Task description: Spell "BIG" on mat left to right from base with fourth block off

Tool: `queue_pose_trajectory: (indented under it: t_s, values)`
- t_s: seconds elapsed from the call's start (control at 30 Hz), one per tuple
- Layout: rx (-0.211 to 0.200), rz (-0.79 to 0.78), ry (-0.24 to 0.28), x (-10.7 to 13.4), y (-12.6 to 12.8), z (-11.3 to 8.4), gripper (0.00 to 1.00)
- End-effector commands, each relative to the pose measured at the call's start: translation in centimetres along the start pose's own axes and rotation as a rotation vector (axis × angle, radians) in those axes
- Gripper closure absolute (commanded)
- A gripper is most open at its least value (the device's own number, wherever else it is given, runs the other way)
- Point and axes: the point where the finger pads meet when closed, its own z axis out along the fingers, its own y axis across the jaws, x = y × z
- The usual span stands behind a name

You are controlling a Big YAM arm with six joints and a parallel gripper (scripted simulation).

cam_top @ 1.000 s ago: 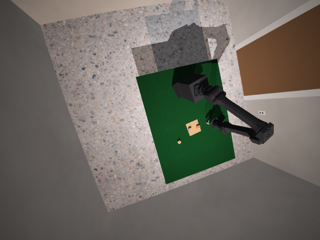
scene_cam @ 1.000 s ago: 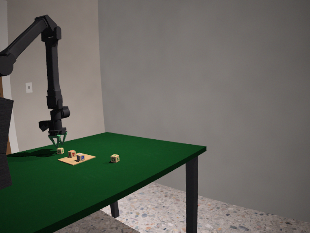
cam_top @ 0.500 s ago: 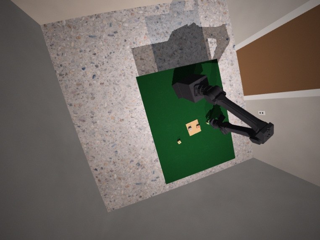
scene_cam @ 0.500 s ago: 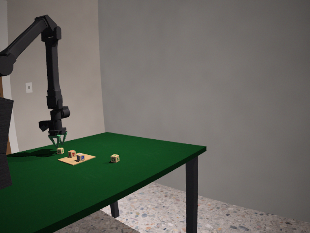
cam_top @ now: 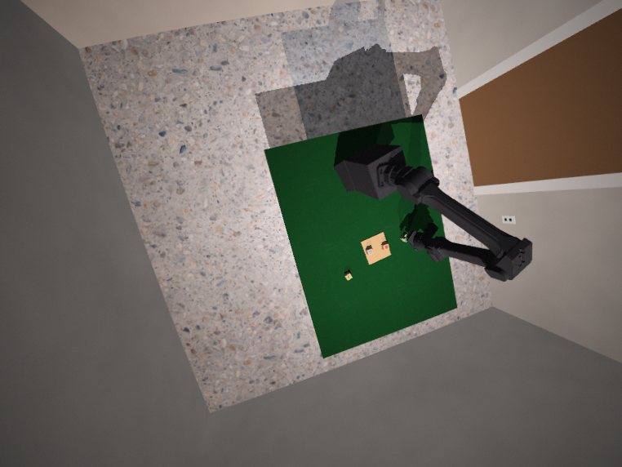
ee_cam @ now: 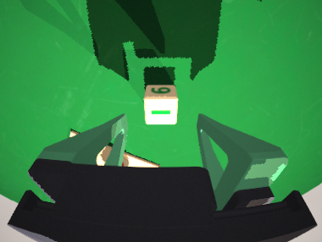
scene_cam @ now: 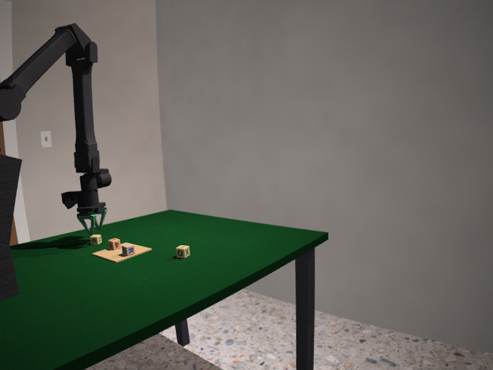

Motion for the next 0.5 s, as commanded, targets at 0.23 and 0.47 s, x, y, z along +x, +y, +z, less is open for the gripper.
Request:
queue_pose_trajectory:
  t_s: [0.23,0.47]
  values:
    - [-0.007,0.002,-0.004,0.26,0.53,0.71,0.35]
    - [0.005,0.003,-0.002,0.43,-0.04,1.44,0.35]
